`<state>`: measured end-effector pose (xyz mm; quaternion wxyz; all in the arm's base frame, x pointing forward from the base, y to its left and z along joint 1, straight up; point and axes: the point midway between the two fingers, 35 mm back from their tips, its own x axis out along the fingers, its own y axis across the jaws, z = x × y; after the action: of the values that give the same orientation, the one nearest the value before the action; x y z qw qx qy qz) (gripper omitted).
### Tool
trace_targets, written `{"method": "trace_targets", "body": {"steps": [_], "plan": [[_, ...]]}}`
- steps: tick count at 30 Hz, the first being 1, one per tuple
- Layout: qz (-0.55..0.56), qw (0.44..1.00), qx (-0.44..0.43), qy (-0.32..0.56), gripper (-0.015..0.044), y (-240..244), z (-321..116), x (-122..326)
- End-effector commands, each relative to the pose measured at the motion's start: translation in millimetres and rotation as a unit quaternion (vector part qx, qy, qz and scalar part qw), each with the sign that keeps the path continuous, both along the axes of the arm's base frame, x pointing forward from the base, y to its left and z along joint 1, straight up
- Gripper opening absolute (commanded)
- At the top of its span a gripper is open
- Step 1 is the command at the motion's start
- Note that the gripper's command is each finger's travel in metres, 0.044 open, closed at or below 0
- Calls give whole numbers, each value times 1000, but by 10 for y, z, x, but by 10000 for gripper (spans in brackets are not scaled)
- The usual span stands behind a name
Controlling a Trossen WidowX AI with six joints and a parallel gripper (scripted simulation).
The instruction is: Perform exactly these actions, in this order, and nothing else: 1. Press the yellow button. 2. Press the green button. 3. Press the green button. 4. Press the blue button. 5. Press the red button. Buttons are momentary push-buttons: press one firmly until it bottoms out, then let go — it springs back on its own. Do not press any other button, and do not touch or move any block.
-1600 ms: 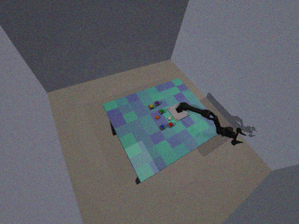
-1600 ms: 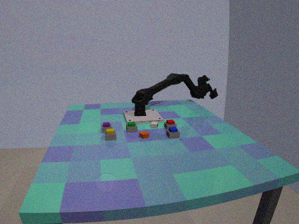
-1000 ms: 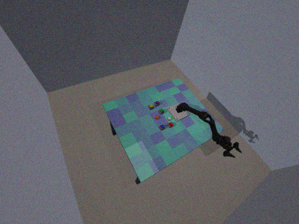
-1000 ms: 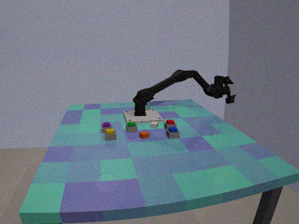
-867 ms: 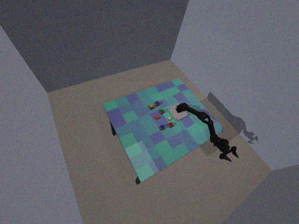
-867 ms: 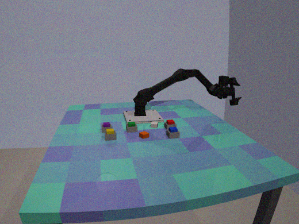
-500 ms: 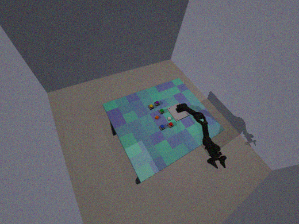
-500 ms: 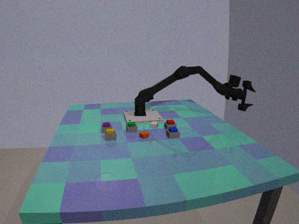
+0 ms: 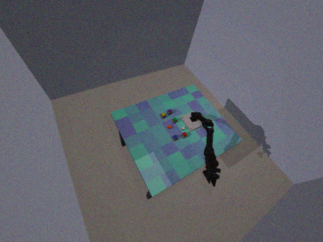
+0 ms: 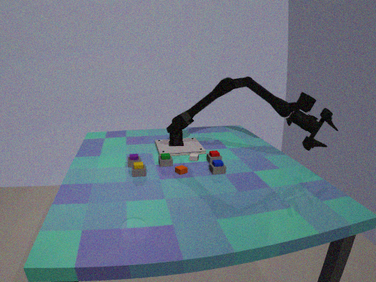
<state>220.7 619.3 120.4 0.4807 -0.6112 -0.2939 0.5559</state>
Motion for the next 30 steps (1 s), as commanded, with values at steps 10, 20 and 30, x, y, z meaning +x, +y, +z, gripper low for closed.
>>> {"method": "trace_targets", "body": {"steps": [10, 20, 30], "plan": [[-220, 965, -65, 127, 400, -1389, -14, 1611], [-385, 890, -89, 227, 400, -2755, -6, 2358], [-545, 766, -89, 328, 400, -4293, 29, 2625]]}}
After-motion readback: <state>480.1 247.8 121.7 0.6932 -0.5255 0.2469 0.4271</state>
